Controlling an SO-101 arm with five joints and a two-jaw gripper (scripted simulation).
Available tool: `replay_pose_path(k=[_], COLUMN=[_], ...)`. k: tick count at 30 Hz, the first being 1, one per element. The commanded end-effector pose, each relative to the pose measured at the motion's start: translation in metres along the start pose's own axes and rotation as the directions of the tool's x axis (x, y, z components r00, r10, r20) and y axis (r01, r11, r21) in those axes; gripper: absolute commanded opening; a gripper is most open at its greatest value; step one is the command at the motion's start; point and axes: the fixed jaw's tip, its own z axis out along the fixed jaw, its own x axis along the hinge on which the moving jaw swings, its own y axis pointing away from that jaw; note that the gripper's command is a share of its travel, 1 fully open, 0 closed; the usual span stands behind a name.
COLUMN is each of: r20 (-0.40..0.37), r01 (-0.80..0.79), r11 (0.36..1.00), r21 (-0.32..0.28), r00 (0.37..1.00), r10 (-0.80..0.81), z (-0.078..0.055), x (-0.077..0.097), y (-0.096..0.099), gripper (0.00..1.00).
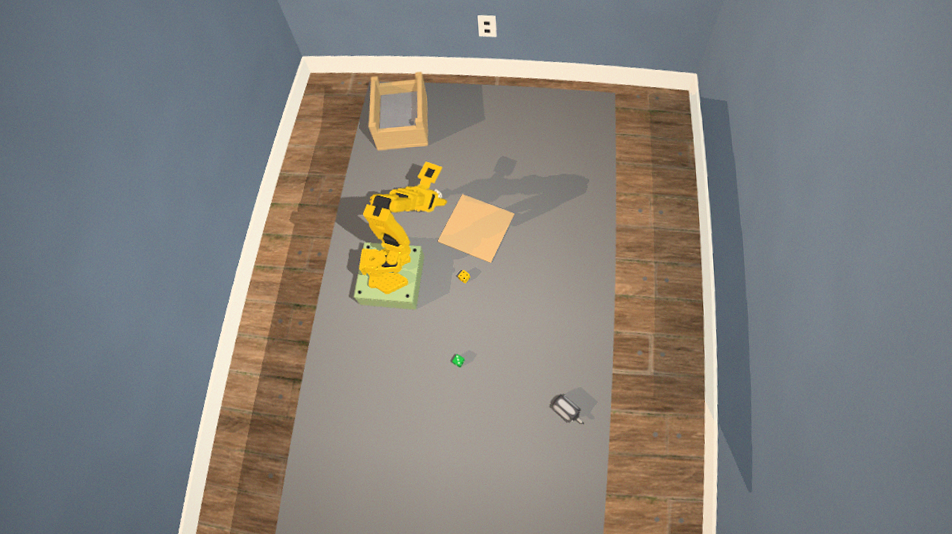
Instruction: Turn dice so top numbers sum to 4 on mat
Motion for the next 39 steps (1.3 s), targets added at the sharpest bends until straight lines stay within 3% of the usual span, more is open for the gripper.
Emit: replay_pose_path(k=[1, 16, 25, 27, 33, 39], r20=[0.013, 0.042, 0.259, 0.259, 0.416, 0.485], r01=[-0.003, -0.003, 0.001, 0.001, 0.007, 0.01], r11=[1.0, 1.0, 1.0, 1.0, 0.999, 0.998], r21=[-0.004, -0.007, -0.03, -0.03, -0.047, -0.054], r00=[1.0, 0.999, 0.966, 0.966, 0.909, 0.875], r10=[0.003, 0.003, 0.007, 0.007, 0.013, 0.017], z=[0.001, -0.001, -0.026, -0.026, -0.051, -0.064], x=[-0.004, -0.01, -0.053, -0.053, -0.081, -0.093], y=[0.001, 0.002, 0.006, 0.006, 0.009, 0.01], gripper=[0.28, 0.28, 0.28, 0.28, 0.28, 0.28])
